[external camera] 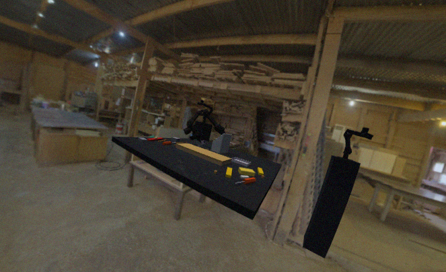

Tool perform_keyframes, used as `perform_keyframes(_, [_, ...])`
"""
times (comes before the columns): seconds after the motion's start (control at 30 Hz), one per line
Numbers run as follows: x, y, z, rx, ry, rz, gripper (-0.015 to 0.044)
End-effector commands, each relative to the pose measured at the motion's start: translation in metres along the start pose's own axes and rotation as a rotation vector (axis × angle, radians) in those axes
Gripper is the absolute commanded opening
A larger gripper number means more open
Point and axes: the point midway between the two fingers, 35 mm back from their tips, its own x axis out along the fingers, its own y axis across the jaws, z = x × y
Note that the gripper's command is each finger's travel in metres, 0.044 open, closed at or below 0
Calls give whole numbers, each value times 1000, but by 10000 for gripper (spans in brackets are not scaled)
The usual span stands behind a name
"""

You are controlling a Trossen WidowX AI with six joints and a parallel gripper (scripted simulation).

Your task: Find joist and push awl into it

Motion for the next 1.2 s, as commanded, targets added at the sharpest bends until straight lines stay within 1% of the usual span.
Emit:
perform_keyframes(0.0, [0,1,-1,-8,38,2,0])
perform_keyframes(1.17, [1,1,5,-9,249,1,0])
